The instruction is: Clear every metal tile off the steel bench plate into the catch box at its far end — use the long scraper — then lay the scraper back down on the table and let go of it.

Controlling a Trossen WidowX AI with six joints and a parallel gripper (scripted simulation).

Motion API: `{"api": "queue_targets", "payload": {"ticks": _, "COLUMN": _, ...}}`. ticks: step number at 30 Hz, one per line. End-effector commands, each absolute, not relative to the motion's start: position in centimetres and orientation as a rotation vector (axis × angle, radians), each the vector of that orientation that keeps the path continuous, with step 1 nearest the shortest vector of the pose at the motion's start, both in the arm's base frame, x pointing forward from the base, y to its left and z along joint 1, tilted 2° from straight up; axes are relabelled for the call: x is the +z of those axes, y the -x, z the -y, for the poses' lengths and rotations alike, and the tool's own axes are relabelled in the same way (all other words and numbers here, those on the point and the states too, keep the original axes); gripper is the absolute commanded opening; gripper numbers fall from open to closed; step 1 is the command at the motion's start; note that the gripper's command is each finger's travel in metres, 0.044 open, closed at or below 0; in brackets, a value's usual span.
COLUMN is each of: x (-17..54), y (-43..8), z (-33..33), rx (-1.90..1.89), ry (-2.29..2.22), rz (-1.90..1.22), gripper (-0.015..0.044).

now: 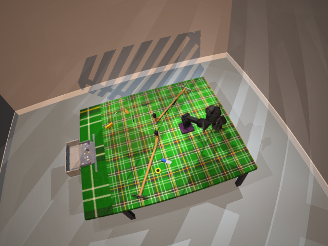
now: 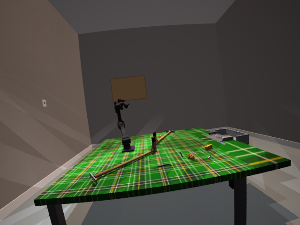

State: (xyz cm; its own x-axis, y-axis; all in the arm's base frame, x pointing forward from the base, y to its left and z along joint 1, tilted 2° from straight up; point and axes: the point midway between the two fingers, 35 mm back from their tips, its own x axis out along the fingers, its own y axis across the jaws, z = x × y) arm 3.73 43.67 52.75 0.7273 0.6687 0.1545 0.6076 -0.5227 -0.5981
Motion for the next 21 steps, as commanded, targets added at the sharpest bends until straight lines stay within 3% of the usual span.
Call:
{"api": "queue_targets", "payload": {"ticks": 1, "x": 53.9, "y": -3.8, "z": -43.7, "rx": 0.098, "ry": 2.291, "rz": 0.979, "gripper": 0.044}}
{"api": "queue_targets", "payload": {"ticks": 11, "x": 55.8, "y": -3.9, "z": -43.4, "rx": 0.056, "ry": 2.28, "rz": 0.997, "gripper": 0.044}}
{"api": "queue_targets", "payload": {"ticks": 21, "x": 59.8, "y": -0.3, "z": -40.2, "rx": 0.038, "ry": 2.078, "rz": 1.113, "gripper": 0.044}}
